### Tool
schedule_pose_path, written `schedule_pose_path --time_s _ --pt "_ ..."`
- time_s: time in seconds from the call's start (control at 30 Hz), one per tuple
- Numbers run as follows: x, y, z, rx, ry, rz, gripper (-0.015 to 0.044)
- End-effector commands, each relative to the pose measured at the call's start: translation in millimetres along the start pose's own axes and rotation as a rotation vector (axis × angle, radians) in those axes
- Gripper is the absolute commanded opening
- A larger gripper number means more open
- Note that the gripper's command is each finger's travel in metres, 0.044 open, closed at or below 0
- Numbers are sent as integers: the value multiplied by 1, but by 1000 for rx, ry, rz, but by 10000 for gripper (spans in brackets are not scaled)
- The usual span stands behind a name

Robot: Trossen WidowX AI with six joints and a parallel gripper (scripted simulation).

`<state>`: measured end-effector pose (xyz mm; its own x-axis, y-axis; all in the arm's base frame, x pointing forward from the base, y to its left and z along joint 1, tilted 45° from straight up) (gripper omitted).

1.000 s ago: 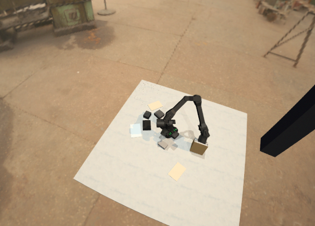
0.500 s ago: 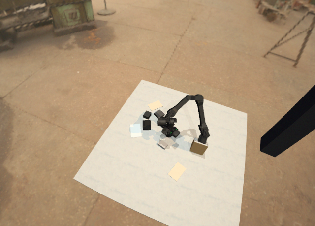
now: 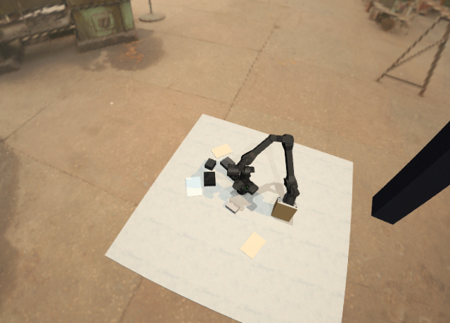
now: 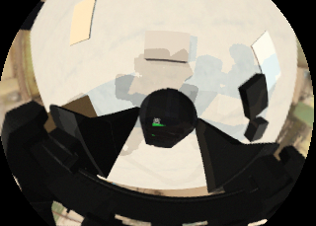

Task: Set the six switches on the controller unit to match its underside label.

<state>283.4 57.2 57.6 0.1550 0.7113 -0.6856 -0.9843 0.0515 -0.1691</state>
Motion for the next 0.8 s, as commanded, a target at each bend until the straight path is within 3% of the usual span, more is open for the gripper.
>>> schedule_pose_path --time_s 0.0,0.77 --pt "-5 0 3 -4 -12 1 336" --pt "-21 3 12 -9 -49 2 336"
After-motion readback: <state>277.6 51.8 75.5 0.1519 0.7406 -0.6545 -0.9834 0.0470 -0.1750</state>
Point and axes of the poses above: the point midway between the two fingers, 35 mm back from their tips, its own z axis back along the fingers, its own y axis across the jaws, x = y × z, the point moved 8 cm from there along z, back along the fingers, and after that the axes turned 9 degrees about z, right-handed, at the moved point
